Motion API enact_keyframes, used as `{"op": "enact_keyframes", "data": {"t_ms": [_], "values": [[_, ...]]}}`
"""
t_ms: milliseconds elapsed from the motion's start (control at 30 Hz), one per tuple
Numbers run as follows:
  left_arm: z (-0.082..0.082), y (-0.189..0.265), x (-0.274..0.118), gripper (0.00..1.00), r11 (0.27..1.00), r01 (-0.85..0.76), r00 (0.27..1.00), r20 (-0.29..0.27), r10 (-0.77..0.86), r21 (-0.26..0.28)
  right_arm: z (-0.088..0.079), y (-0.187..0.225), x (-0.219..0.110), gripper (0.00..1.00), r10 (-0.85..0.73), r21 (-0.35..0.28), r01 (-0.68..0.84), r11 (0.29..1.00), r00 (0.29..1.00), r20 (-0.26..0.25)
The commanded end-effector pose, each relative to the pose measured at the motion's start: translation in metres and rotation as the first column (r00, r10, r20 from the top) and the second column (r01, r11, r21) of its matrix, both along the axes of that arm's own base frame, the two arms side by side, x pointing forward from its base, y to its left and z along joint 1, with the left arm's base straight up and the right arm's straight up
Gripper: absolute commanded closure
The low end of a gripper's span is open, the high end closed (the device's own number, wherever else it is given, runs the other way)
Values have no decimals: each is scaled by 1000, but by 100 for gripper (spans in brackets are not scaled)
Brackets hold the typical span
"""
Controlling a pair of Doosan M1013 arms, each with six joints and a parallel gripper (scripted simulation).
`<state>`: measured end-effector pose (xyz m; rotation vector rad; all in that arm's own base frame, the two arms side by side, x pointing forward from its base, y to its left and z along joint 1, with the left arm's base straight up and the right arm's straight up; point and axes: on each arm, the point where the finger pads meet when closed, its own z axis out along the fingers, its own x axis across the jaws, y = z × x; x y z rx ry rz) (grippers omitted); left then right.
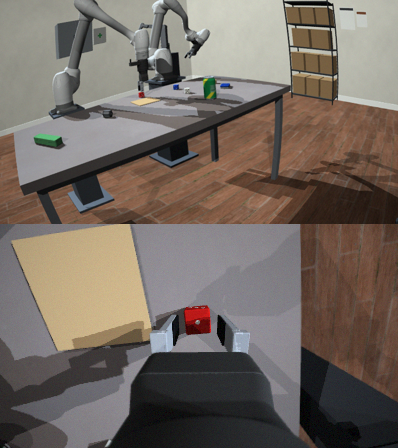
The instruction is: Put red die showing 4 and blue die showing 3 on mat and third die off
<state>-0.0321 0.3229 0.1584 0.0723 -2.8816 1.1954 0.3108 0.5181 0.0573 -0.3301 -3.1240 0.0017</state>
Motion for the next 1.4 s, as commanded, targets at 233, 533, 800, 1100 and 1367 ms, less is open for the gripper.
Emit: {"op": "enact_keyframes", "data": {"t_ms": [233, 533, 800, 1100, 1367], "values": [[0, 0, 0, 0, 1000, 0, 1000, 0, 0, 1, -2, 0, 0, 13, 0, 1, 0, 1000, 1000, 0], [0, 0, 0, 0, 1000, 0, 1000, 0, 0, 1, -2, 0, 0, 13, 0, 1, 0, 1000, 1000, 0], [0, 0, 0, 0, 1000, 0, 1000, 0, 0, 1, -8, 0, 0, 13, 0, 1, 0, 1000, 1000, 0], [0, 0, 0, 0, 1000, 0, 1000, 0, 0, 1, -22, 0, 0, 13, 0, 1, 0, 1000, 1000, 0], [0, 0, 0, 0, 1000, 0, 1000, 0, 0, 1, -36, 0, 0, 13, 0, 1, 0, 1000, 1000, 0]]}}
